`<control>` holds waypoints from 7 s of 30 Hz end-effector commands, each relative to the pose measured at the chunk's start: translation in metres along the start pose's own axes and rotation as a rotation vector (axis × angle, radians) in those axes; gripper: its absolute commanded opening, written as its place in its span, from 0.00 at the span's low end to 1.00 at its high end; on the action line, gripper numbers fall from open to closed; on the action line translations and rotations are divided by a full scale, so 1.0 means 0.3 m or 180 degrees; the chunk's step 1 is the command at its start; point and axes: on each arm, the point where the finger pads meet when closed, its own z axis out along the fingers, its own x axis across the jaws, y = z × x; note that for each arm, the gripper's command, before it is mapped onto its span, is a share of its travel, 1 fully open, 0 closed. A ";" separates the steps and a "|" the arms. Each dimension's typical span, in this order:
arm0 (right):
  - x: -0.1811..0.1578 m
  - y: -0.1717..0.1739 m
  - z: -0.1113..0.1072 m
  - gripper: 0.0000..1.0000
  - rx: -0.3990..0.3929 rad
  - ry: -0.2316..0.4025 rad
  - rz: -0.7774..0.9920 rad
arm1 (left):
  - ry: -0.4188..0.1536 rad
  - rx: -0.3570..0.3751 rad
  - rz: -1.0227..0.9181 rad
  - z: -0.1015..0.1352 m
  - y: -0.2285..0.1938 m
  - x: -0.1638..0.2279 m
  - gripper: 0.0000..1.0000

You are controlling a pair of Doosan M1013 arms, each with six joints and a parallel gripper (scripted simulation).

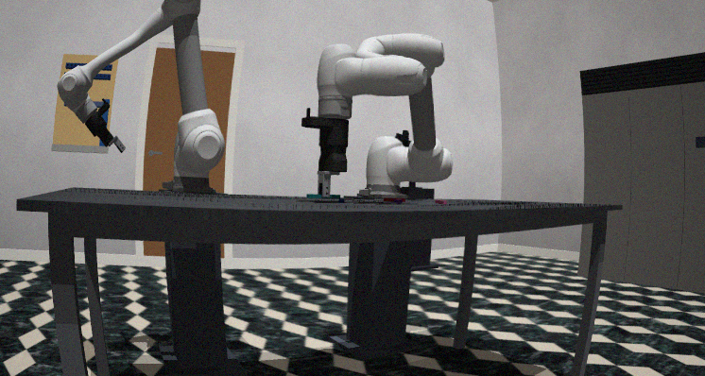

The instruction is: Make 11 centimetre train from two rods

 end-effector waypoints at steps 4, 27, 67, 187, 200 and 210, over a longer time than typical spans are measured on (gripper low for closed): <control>0.007 -0.001 0.000 1.00 -0.0023 0.0034 0.0020 | -0.0008 0.0009 0.0005 0.001 -0.015 0.006 0.24; 0.007 -0.001 0.000 1.00 -0.0023 0.0034 0.0020 | -0.0003 0.0001 0.0005 0.031 -0.009 0.010 0.24; 0.007 -0.001 0.000 1.00 -0.0023 0.0034 0.0020 | -0.0004 0.0003 0.0006 0.029 -0.005 0.010 0.24; 0.007 -0.001 0.000 1.00 -0.0023 0.0034 0.0020 | -0.0006 0.0005 0.0003 0.026 0.018 -0.009 0.54; 0.007 -0.001 0.000 1.00 -0.0023 0.0034 0.0020 | -0.0005 0.0004 0.0003 0.021 0.018 -0.009 0.54; 0.007 -0.001 0.000 1.00 -0.0023 0.0034 0.0020 | -0.0010 0.0010 0.0003 -0.071 0.014 -0.012 0.54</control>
